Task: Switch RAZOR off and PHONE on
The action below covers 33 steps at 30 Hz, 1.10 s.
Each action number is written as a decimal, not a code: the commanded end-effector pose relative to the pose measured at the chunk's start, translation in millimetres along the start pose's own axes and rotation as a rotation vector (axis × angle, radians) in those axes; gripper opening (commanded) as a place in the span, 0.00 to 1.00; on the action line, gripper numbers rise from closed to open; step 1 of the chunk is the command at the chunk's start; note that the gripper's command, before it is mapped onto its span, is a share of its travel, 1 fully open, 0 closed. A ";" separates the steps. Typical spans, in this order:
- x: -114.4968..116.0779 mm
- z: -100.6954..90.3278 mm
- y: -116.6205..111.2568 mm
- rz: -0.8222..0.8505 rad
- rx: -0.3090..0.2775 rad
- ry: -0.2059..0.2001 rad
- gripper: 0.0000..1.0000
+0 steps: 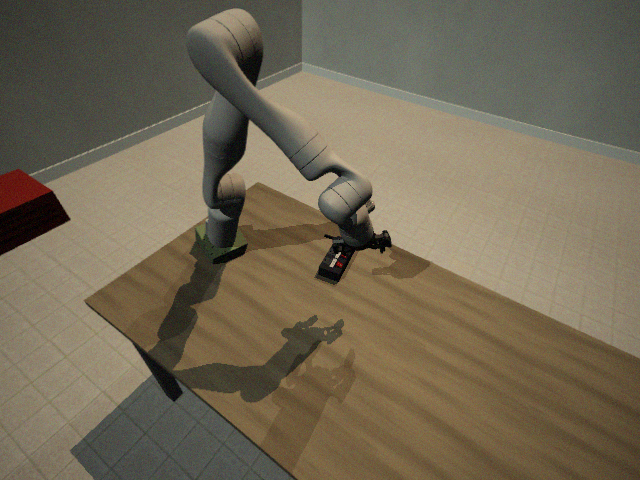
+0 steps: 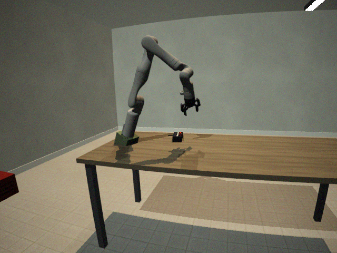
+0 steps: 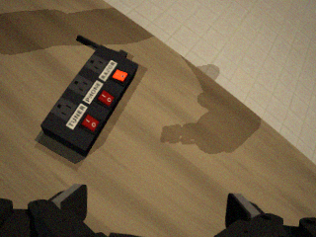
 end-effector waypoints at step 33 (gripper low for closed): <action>-5.0 27.9 -35.9 -0.075 -0.097 -0.093 1.00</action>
Point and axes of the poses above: the point where the finger pads meet when closed, its own z axis out along the fingers, its own x axis across the jaws, y = z × x, the point moved 7 cm from there along -z, back along the fingers, and after that the axes turned 4 degrees about z, right-handed, at the moved point
